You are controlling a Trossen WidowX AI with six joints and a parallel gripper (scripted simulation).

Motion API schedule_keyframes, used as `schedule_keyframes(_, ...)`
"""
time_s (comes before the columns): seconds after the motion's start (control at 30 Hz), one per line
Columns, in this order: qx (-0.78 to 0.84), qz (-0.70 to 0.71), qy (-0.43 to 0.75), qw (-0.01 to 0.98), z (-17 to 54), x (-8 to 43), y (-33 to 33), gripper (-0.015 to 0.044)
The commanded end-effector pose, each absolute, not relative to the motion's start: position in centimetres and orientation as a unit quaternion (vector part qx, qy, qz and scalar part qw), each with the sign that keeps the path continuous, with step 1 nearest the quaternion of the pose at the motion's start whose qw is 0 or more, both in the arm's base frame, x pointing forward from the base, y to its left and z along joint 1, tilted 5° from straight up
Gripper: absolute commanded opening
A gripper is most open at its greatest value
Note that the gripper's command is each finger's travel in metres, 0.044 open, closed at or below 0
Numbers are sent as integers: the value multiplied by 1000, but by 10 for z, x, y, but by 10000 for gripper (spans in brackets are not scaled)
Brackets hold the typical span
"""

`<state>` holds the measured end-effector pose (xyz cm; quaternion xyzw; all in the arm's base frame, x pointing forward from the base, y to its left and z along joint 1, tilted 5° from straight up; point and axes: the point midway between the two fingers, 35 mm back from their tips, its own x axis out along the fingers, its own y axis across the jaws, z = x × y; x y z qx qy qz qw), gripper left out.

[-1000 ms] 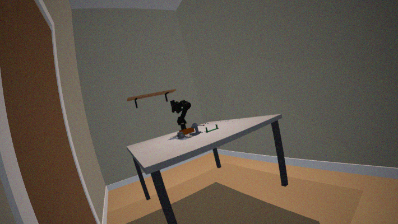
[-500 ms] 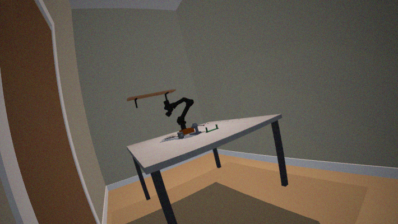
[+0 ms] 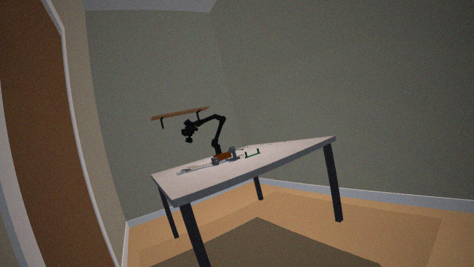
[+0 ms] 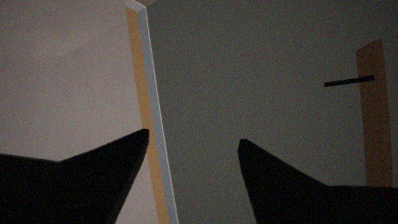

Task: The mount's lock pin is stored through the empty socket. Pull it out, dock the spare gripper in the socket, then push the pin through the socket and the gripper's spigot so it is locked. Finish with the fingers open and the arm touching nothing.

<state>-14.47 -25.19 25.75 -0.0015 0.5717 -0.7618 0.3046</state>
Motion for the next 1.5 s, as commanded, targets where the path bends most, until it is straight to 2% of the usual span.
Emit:
schedule_keyframes(0.0,-58,-661,619,419,245,-81,-290,300)
schedule_keyframes(0.17,-133,-524,656,526,230,5,-311,300)
schedule_keyframes(0.37,-227,-338,674,616,211,109,-300,300)
schedule_keyframes(0.6,-331,-110,662,663,190,215,-242,300)
schedule_keyframes(0.8,-410,86,627,656,174,281,-163,300)
schedule_keyframes(1.1,-500,356,542,574,153,321,-16,300)
schedule_keyframes(1.37,-543,558,447,440,141,295,115,300)
schedule_keyframes(1.47,-547,587,431,413,139,285,135,300)
